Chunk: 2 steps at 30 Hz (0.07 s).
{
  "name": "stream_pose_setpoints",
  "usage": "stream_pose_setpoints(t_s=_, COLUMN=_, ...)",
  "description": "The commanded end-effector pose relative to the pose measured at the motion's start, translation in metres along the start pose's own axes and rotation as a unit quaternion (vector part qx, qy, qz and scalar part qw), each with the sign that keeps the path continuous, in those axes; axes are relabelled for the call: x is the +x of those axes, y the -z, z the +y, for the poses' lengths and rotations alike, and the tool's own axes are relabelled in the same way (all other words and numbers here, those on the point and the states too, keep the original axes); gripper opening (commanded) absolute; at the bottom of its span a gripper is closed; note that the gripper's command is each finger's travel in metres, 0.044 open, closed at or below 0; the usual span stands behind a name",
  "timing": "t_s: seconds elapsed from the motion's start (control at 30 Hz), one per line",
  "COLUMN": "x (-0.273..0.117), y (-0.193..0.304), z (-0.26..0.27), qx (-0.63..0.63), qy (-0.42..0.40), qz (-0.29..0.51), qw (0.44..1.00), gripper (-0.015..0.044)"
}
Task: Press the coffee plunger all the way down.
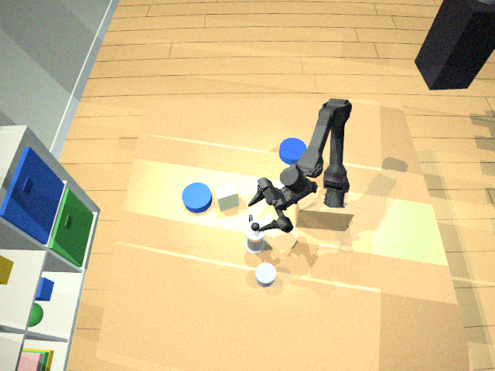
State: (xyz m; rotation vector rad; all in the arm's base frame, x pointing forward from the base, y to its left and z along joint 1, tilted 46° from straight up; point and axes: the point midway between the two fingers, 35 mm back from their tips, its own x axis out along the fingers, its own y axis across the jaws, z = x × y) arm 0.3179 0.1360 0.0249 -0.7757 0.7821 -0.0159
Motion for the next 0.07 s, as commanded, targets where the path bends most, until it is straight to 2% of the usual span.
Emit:
stream_pose_setpoints(t_s=0.0, x=-0.0009, y=-0.0004, z=-0.0009, qx=0.003, qy=0.003, qz=0.0, qw=1.0, gripper=0.044)
stream_pose_setpoints(t_s=0.03, x=-0.0009, y=-0.0004, z=-0.0009, qx=0.003, qy=0.003, qz=0.0, qw=1.0, gripper=0.044)
